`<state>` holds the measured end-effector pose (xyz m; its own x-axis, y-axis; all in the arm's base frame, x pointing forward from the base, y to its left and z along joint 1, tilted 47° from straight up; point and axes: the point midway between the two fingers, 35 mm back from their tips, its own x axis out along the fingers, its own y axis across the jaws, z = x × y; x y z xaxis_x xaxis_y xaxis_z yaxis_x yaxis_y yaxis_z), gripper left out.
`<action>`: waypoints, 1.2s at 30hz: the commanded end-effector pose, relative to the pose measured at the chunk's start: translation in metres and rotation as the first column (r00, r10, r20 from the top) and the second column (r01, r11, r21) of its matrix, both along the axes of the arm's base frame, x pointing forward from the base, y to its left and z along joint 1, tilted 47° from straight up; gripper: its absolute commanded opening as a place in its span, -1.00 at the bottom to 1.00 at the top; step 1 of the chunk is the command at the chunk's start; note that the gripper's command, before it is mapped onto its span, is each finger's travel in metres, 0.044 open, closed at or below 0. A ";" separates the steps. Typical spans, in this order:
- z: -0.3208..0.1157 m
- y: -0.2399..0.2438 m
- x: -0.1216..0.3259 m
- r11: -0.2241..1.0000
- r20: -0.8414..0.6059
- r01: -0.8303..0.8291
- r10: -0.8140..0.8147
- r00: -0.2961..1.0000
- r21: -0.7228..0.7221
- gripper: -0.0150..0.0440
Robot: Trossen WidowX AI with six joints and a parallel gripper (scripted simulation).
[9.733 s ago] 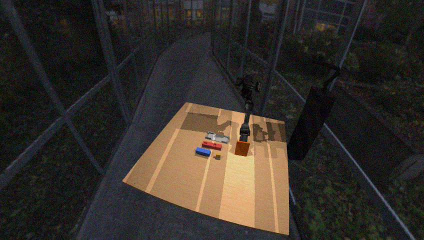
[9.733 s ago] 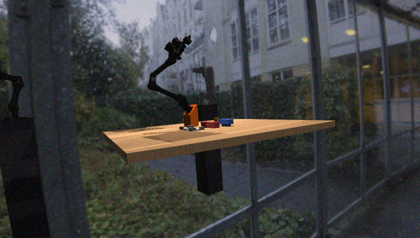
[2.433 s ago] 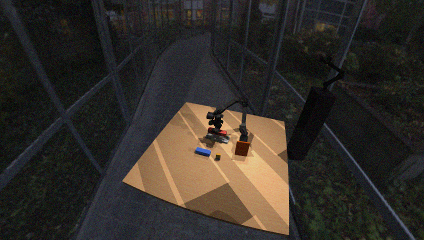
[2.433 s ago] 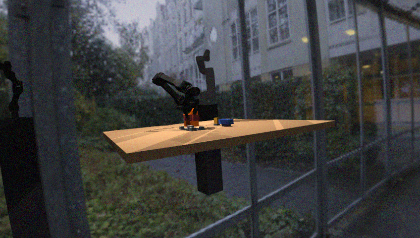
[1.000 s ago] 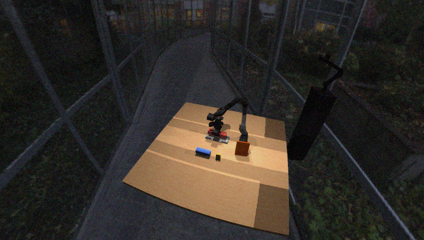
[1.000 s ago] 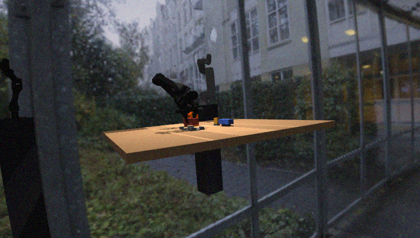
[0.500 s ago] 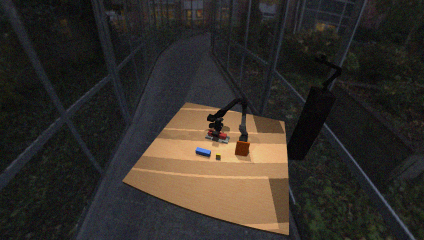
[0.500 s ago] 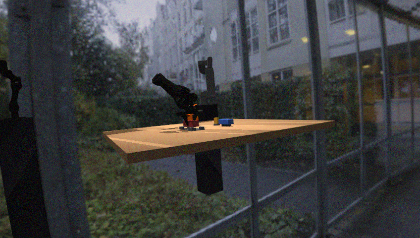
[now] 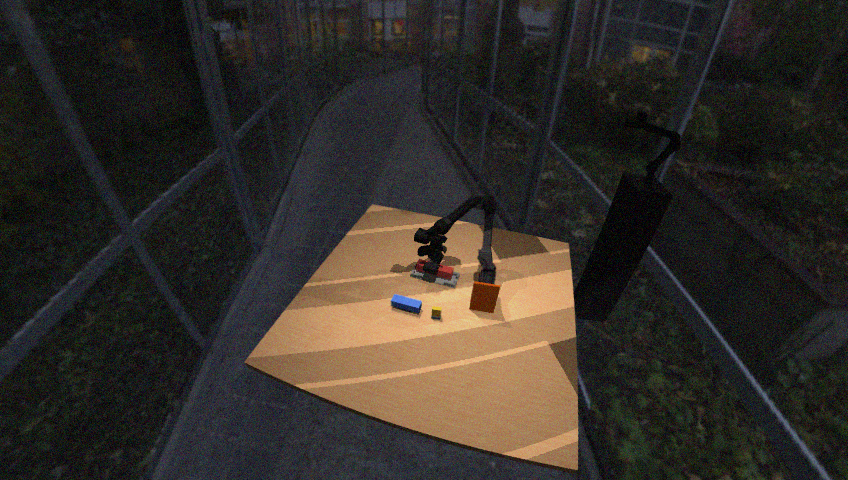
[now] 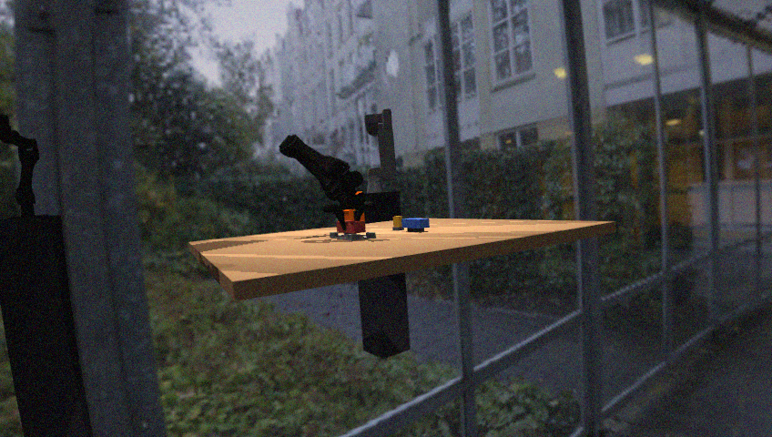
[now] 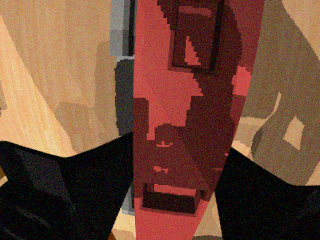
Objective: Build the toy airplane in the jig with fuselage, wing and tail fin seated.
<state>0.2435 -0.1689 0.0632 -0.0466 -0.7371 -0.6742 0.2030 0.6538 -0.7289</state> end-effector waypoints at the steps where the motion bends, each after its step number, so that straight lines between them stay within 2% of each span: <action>1: 0.000 0.000 0.000 1.000 0.002 0.001 -0.001 1.000 0.000 0.50; 7: 0.000 0.000 0.000 1.000 0.002 0.001 -0.001 1.000 0.000 1.00; 15: 0.006 0.007 0.003 1.000 0.002 0.000 0.000 1.000 0.005 1.00; 22: 0.070 0.077 0.006 1.000 -0.005 -0.005 0.005 1.000 0.009 1.00; 36: 0.064 0.080 0.011 0.999 -0.032 -0.030 0.030 0.999 0.011 1.00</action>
<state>0.2527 -0.0895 0.1290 -0.0464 -0.7331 -0.6786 0.1804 0.6620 -0.7275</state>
